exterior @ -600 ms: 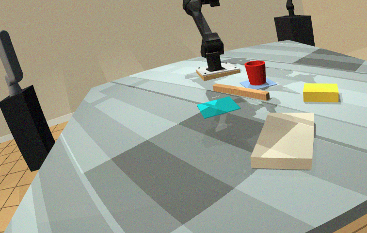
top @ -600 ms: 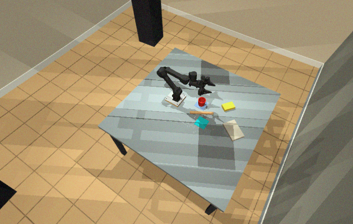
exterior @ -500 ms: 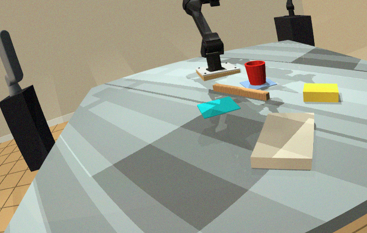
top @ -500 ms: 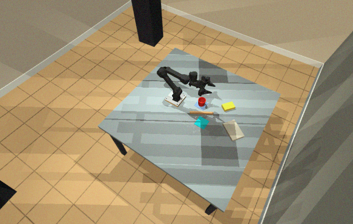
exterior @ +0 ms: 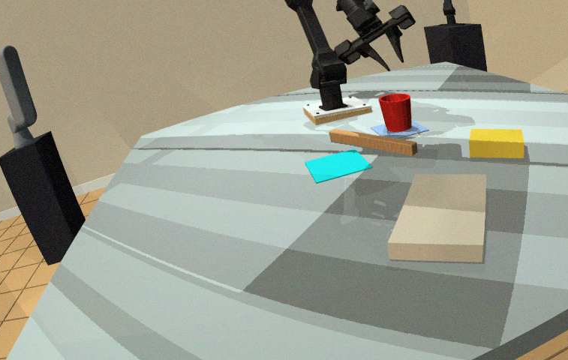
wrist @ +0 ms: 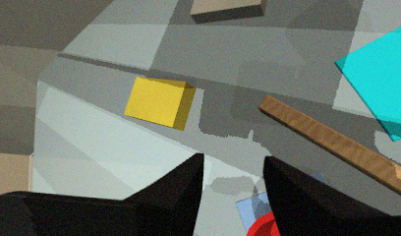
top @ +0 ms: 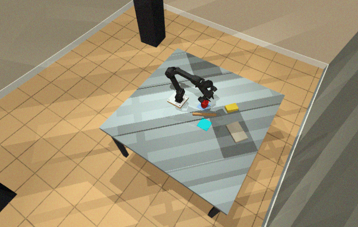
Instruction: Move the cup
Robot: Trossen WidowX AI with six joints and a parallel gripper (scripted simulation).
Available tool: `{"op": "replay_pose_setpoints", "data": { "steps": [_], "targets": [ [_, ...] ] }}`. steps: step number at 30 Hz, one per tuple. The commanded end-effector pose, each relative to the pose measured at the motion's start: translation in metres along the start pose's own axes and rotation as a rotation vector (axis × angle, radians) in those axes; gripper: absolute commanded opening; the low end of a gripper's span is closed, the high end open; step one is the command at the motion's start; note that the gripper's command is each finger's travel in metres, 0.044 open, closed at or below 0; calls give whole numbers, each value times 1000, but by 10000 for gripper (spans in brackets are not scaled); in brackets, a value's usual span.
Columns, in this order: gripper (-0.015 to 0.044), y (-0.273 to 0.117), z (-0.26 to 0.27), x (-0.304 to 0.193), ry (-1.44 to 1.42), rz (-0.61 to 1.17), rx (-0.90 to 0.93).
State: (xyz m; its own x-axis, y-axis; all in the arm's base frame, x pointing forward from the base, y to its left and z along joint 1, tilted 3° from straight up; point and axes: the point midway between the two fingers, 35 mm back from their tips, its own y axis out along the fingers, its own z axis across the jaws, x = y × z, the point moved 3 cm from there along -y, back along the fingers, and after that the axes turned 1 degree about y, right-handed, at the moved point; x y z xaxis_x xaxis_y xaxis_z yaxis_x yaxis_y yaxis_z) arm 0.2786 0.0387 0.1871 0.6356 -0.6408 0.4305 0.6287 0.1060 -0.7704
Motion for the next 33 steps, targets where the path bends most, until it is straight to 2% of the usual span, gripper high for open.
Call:
{"op": "replay_pose_setpoints", "data": {
  "steps": [1,5,18,33],
  "targets": [
    [148,-4,-35,-64,450,357,-522],
    [148,-2,-38,-61,490,375,-588],
    [148,-2,-38,-63,490,375,-588],
    [148,17,-46,-73,490,375,-588]
  ]
}}
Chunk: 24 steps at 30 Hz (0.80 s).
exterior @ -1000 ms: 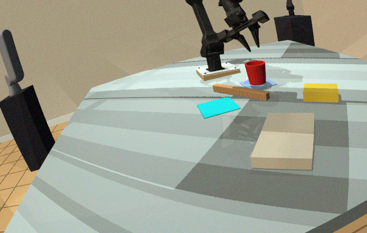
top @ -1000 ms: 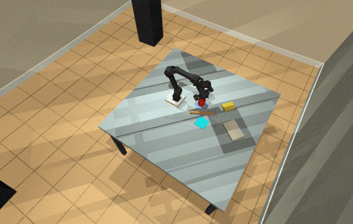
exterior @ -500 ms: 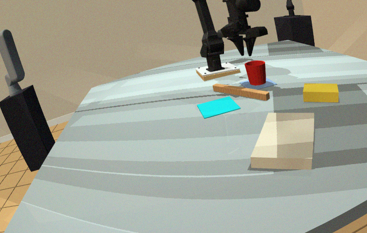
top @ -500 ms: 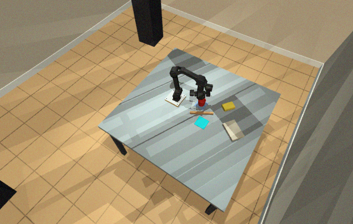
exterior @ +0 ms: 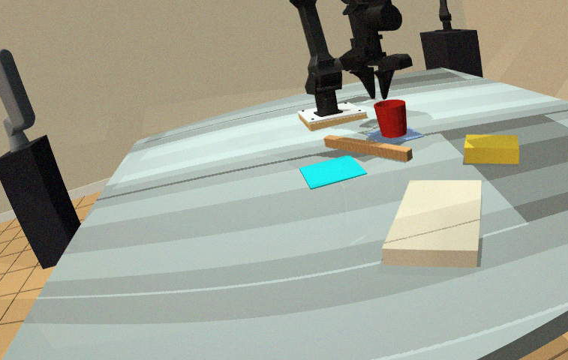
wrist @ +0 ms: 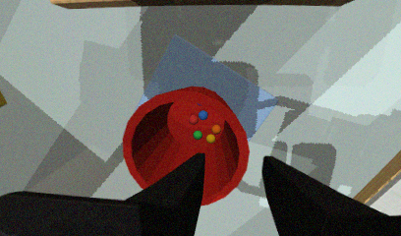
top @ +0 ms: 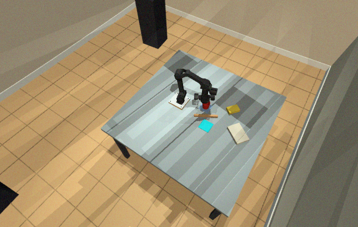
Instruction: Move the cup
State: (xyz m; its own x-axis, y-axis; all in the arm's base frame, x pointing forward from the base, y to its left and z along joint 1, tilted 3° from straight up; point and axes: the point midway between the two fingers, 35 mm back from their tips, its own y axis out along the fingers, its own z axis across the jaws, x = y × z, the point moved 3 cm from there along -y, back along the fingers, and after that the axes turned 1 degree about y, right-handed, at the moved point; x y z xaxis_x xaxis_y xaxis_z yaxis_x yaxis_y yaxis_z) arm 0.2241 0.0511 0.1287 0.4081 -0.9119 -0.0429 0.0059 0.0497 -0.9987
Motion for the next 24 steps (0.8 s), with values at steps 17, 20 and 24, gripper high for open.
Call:
{"op": "replay_pose_setpoints", "data": {
  "steps": [17,20,24],
  "targets": [
    [148,36,-2,-1,4,7,-10],
    [148,41,-3,-1,4,7,-10],
    [148,47,-4,-2,4,7,-10]
  ]
}}
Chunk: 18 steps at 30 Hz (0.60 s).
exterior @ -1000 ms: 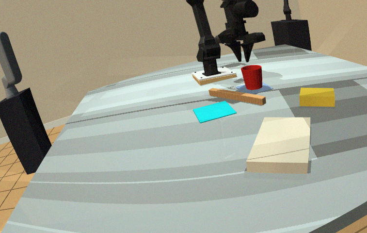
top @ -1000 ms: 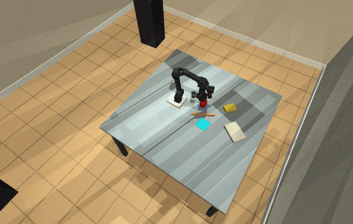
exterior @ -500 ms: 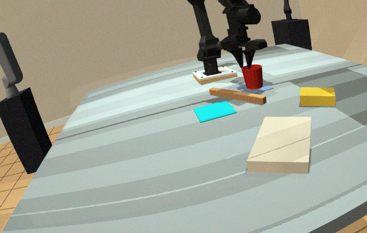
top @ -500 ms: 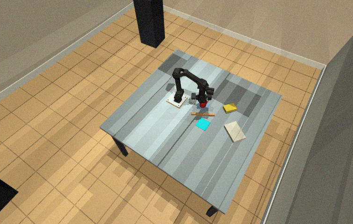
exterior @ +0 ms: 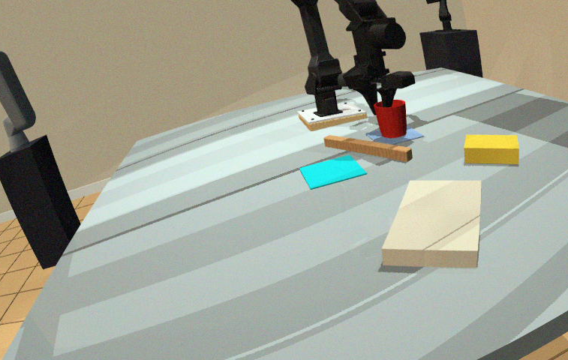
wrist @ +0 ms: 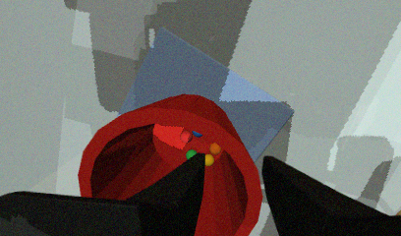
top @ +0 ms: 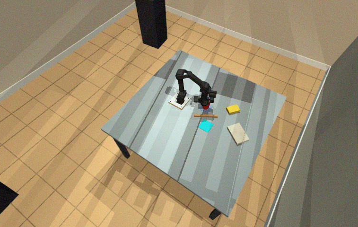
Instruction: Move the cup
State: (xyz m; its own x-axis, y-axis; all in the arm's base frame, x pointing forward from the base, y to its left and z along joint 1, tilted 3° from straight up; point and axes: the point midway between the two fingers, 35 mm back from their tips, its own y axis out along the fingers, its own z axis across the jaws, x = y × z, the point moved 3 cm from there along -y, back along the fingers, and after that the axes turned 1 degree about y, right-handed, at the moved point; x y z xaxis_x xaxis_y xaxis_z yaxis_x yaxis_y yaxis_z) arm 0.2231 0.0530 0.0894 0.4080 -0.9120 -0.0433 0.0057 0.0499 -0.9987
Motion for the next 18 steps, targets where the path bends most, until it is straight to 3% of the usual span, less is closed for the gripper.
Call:
{"op": "replay_pose_setpoints", "data": {
  "steps": [1,12,16,18],
  "targets": [
    [148,9,-3,-1,4,7,-10],
    [148,12,-3,-1,4,7,-10],
    [43,10,-2,0,0,1,-6],
    [29,10,-2,0,0,1,-6]
  ]
}}
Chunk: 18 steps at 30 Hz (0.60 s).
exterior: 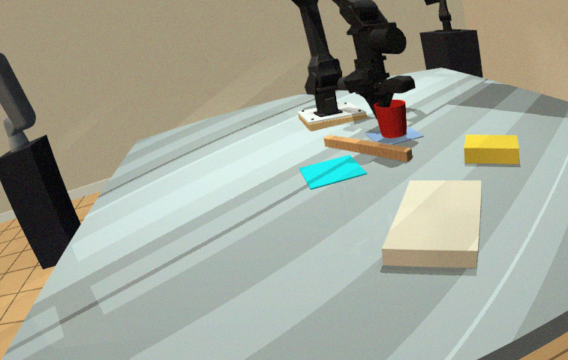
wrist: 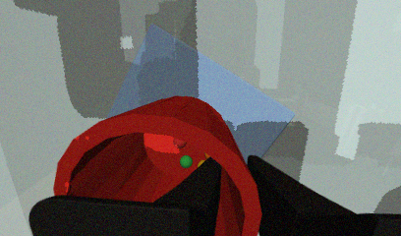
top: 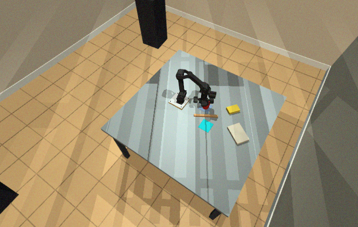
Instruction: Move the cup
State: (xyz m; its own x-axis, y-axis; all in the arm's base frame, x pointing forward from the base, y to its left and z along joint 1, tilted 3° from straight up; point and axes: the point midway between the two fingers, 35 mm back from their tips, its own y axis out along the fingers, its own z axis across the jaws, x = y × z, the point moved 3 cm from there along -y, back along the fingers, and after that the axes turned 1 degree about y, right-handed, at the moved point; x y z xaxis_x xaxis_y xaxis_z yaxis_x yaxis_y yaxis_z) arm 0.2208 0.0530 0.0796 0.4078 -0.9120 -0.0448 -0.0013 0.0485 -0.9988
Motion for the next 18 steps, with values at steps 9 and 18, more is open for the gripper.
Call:
{"op": "replay_pose_setpoints", "data": {
  "steps": [9,18],
  "targets": [
    [0,-2,0,0,0,0,0],
    [0,-26,1,1,2,3,-1]
  ]
}}
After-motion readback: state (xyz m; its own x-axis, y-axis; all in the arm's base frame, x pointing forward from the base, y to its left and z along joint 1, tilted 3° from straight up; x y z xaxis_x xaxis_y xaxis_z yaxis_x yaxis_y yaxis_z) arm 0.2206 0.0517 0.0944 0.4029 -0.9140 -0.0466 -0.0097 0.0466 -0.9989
